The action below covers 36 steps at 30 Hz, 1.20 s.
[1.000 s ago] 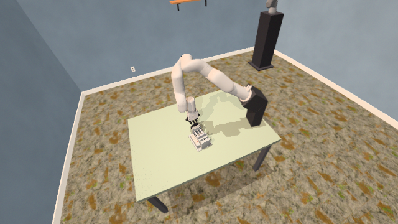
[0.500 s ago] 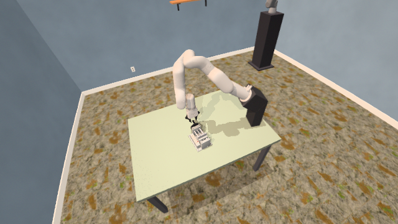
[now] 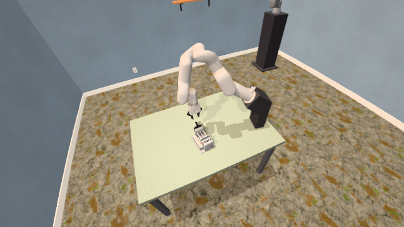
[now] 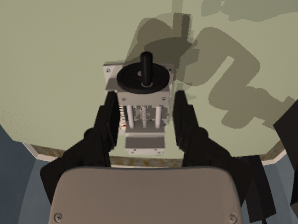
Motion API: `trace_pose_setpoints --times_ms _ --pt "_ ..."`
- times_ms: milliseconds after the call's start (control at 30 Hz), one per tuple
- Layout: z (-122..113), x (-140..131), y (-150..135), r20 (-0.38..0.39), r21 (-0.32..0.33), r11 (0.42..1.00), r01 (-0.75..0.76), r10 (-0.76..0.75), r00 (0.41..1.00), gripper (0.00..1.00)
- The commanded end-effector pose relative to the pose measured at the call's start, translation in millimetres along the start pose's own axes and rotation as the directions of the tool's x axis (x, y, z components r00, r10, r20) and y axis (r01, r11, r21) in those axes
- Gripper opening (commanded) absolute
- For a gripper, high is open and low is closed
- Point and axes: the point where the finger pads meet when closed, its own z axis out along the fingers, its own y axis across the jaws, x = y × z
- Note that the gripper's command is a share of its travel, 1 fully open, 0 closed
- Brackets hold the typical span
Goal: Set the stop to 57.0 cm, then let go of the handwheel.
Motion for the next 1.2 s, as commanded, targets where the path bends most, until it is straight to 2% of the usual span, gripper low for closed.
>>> trace_pose_setpoints --times_ms 0,500,700,767,1000,1167 --pt "-4 0 0 -0.002 0.000 1.000 -0.001 0.001 1.000 0.57" --pt "-4 -2 -3 -0.002 0.000 1.000 -0.001 0.001 1.000 0.57" --pt "-4 -17 -28 -0.002 0.000 1.000 -0.001 0.001 1.000 0.57" --pt "-4 -17 -28 -0.002 0.000 1.000 -0.001 0.001 1.000 0.57" --pt "-4 -38 -62 -0.002 0.000 1.000 -0.001 0.001 1.000 0.57" --pt "-4 -41 -68 -0.002 0.000 1.000 -0.001 0.001 1.000 0.57"
